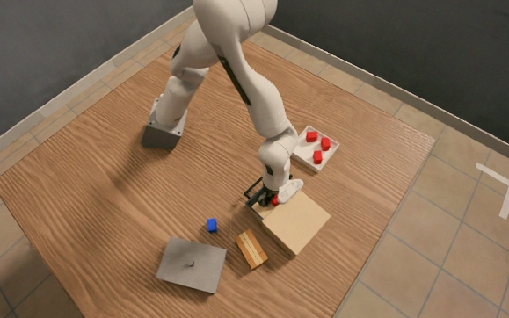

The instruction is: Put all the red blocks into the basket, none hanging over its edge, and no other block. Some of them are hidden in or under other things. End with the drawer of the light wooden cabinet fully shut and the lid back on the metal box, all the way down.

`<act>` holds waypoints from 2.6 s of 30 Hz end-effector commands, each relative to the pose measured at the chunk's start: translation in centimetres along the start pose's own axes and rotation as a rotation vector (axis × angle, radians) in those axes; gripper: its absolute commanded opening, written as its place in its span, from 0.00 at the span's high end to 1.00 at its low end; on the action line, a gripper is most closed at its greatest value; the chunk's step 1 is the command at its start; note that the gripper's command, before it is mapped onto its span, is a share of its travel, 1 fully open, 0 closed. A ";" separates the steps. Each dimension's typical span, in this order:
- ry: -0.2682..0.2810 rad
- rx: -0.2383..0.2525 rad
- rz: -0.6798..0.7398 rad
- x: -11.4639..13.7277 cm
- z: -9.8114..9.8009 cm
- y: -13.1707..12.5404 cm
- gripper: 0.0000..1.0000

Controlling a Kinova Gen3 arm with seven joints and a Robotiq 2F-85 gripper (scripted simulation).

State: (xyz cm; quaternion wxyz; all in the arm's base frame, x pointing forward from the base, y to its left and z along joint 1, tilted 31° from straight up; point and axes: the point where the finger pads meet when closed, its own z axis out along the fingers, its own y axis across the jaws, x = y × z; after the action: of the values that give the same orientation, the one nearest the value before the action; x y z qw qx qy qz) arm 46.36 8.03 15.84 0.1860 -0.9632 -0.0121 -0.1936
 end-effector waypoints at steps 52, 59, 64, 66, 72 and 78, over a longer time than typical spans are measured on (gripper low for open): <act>-0.006 0.006 -0.005 -0.3 2.9 -0.5 0.30; -0.006 0.006 -0.005 -0.3 2.9 -0.5 0.30; -0.006 0.006 -0.005 -0.3 2.9 -0.5 0.30; -0.006 0.006 -0.005 -0.3 2.9 -0.5 0.30; -0.006 0.006 -0.005 -0.3 2.9 -0.5 0.90; -0.006 0.006 -0.005 -0.3 2.9 -0.5 0.90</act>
State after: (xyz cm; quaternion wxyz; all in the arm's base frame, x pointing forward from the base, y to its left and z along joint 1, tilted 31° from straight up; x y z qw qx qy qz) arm 47.21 9.27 13.50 0.1861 -0.9635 -0.0153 -0.1919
